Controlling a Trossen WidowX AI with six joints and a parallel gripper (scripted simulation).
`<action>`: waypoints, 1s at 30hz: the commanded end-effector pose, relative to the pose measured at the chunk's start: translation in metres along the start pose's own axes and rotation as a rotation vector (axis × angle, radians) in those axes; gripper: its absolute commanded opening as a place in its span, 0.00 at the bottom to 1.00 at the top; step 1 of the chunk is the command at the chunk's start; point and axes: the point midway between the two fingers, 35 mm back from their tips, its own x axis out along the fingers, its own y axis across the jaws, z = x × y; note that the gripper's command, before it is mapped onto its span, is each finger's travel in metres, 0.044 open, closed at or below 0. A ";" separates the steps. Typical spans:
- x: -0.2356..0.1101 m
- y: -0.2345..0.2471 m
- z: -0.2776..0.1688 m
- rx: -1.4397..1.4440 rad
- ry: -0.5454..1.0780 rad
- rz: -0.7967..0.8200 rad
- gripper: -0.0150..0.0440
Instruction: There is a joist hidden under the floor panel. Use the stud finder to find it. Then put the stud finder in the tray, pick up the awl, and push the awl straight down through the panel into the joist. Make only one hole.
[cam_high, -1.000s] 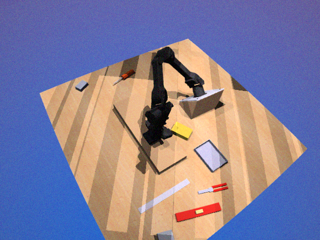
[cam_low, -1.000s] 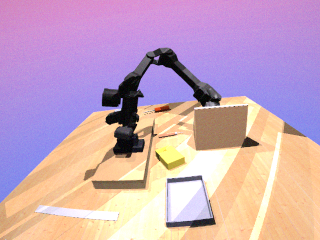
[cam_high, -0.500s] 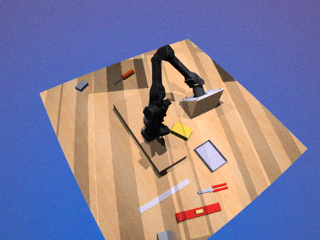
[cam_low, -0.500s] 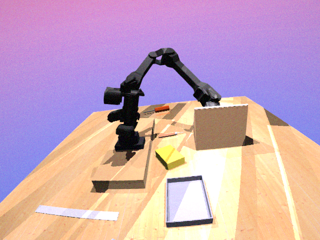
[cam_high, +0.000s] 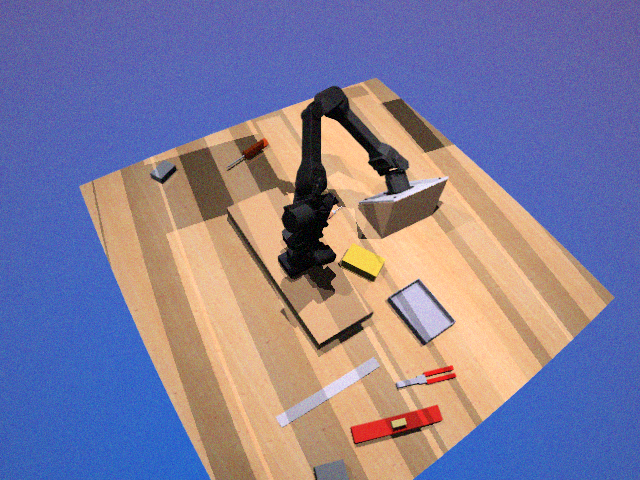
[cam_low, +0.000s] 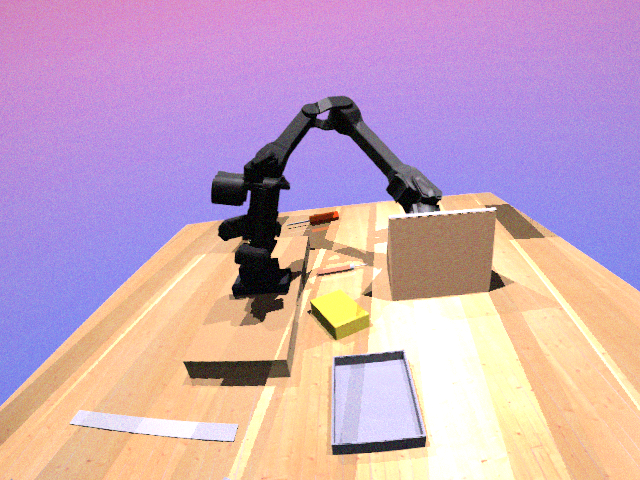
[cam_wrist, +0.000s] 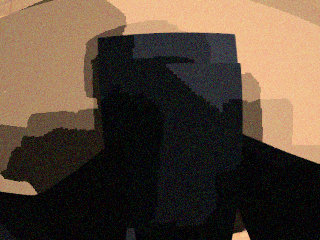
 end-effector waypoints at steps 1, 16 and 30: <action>0.001 -0.007 0.000 -0.001 0.000 -0.006 0.25; 0.001 -0.029 0.000 -0.002 0.000 -0.007 0.25; 0.000 -0.049 0.000 -0.002 0.001 -0.008 0.25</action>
